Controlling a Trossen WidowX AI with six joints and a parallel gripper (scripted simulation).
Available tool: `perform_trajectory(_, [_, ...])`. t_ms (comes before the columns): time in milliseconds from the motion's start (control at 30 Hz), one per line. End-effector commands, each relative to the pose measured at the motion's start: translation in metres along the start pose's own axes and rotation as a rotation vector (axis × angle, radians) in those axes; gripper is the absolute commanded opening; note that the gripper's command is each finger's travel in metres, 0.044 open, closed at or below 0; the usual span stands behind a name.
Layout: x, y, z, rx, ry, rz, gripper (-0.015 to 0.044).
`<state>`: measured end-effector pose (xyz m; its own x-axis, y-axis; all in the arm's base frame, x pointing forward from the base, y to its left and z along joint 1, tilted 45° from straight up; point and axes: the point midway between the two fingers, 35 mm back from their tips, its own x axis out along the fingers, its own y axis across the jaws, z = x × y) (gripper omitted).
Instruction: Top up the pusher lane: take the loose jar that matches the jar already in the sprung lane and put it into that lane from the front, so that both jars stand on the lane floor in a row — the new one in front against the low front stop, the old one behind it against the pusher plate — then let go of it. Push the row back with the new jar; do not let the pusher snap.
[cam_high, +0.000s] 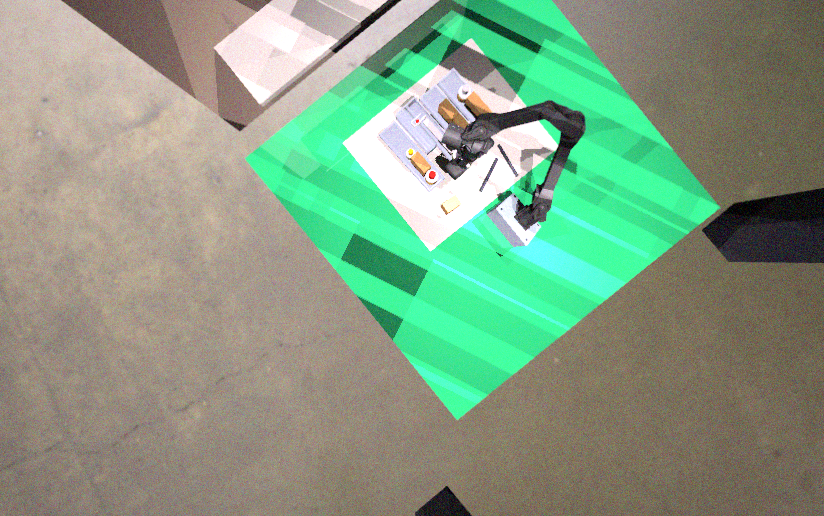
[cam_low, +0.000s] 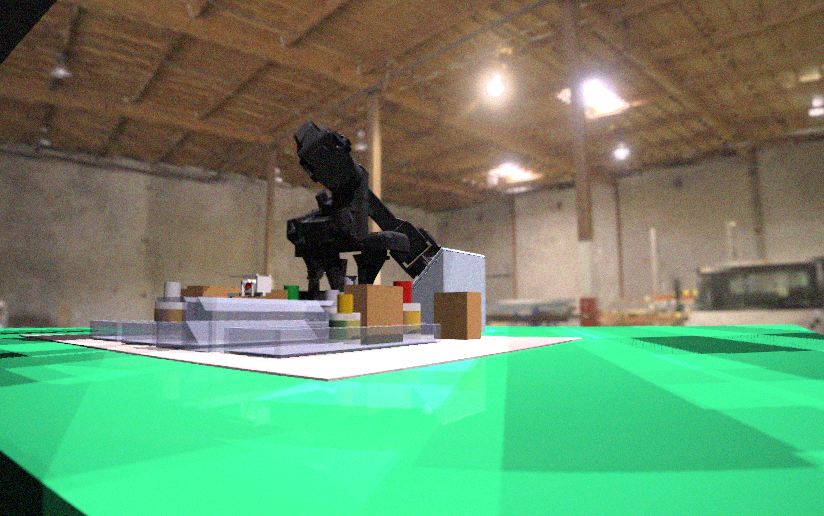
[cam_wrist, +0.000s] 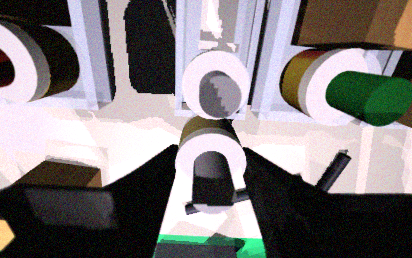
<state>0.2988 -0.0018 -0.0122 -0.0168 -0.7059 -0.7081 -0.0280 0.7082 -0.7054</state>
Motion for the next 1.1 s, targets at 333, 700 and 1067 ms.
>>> perform_trajectory(333, [-0.002,0.000,0.011,0.010,-0.016,0.002,0.0000])
perform_trajectory(700, [-0.002,0.000,0.015,0.010,-0.016,0.002,0.0000])
perform_trajectory(1067, [-0.003,-0.001,0.018,0.010,-0.017,0.002,0.0000])
